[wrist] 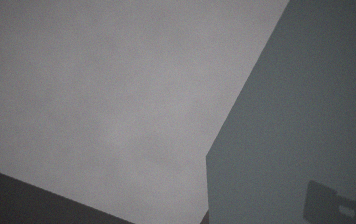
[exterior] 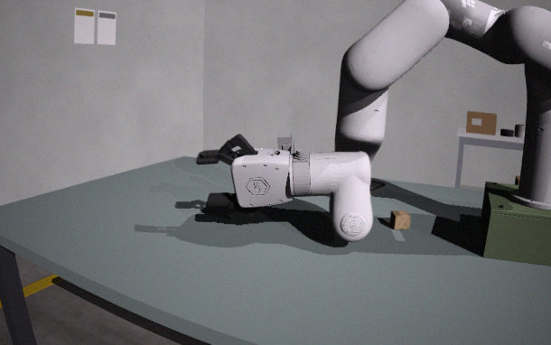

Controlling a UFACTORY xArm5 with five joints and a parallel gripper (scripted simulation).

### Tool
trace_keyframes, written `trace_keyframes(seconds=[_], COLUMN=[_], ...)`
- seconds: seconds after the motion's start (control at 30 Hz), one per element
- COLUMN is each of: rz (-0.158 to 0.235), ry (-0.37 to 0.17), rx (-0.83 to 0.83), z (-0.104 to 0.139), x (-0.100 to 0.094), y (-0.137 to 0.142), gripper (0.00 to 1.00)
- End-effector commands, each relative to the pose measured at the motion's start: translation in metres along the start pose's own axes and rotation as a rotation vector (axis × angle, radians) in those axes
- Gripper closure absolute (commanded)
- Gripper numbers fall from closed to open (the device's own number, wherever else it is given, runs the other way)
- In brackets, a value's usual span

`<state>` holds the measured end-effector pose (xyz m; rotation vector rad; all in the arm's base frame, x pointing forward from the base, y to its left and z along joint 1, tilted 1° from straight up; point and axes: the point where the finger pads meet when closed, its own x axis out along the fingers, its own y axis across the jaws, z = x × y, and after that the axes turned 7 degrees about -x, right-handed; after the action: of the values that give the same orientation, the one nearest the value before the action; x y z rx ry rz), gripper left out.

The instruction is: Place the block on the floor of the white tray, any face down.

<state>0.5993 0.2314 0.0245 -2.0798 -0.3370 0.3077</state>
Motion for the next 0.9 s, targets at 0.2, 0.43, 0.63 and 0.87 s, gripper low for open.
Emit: trace_keyframes(seconds=[0.2,0.43,0.63,0.87], rz=[-0.003,-0.003,-0.002,0.027], ry=[0.002,0.002,0.002,-0.007], rx=[0.0,0.0,-0.001,-0.023], z=[-0.0009,-0.0009,-0.0011,-0.0072], x=[0.0006,0.0006,0.0008,0.0083], y=[-0.0016,-0.0016,-0.0016,-0.0026], gripper=[0.0,0.0,0.39,0.39])
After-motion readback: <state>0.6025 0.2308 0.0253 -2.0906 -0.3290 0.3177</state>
